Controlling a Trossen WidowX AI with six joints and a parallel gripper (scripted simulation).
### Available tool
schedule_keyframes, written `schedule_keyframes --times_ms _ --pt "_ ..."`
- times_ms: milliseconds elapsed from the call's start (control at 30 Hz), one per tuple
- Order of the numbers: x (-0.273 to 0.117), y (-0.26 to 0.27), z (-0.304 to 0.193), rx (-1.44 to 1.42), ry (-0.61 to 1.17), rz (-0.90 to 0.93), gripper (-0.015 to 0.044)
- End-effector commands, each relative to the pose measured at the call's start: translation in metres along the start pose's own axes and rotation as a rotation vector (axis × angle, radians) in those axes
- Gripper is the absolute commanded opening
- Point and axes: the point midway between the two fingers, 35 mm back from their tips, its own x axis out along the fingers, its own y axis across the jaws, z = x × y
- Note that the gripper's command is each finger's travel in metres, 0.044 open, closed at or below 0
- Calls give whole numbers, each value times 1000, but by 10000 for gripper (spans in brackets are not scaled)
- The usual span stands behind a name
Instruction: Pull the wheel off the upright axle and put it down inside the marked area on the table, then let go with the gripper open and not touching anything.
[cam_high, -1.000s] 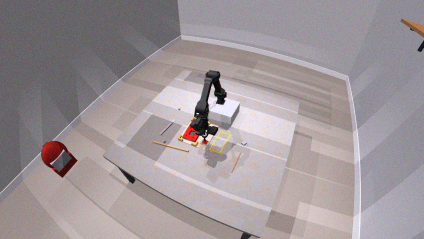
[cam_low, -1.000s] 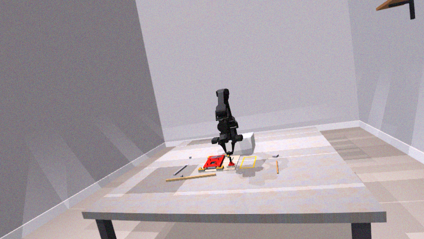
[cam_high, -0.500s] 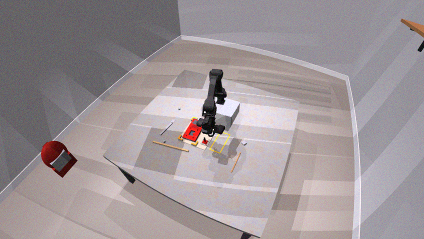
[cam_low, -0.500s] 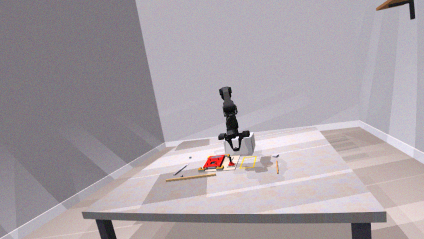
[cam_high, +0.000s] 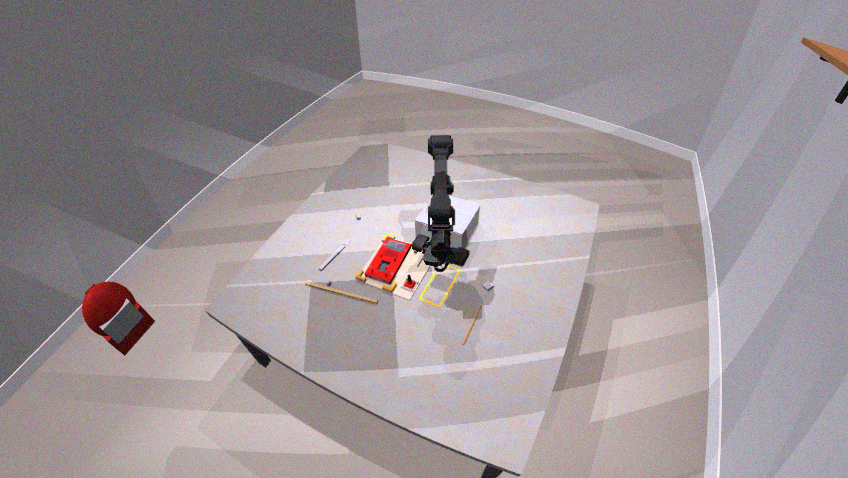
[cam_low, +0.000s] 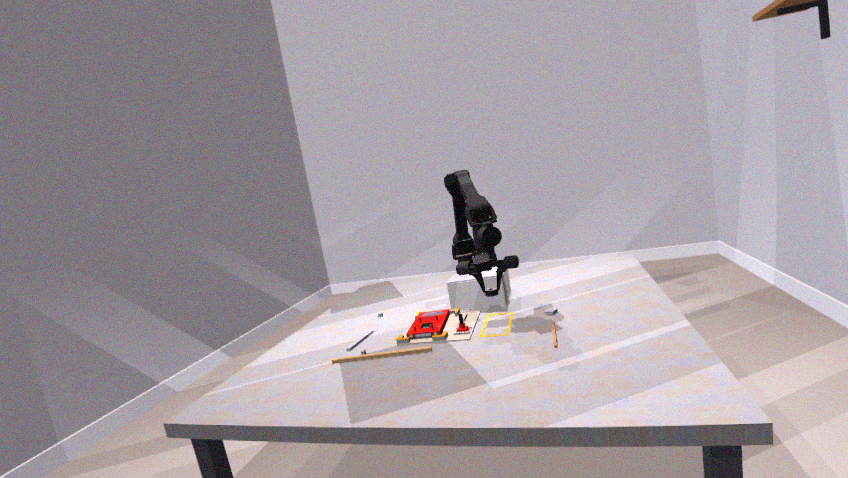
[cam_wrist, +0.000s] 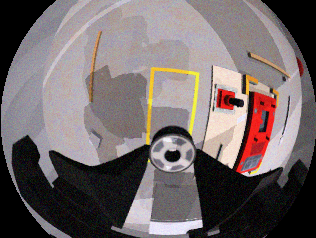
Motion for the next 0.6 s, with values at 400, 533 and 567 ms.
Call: schedule_keyframes --times_ms 400,533,567 --pt "51 2 0 10 4 3 0" --pt "75 2 -1 10 4 3 0" --pt "81 2 -1 10 4 3 0"
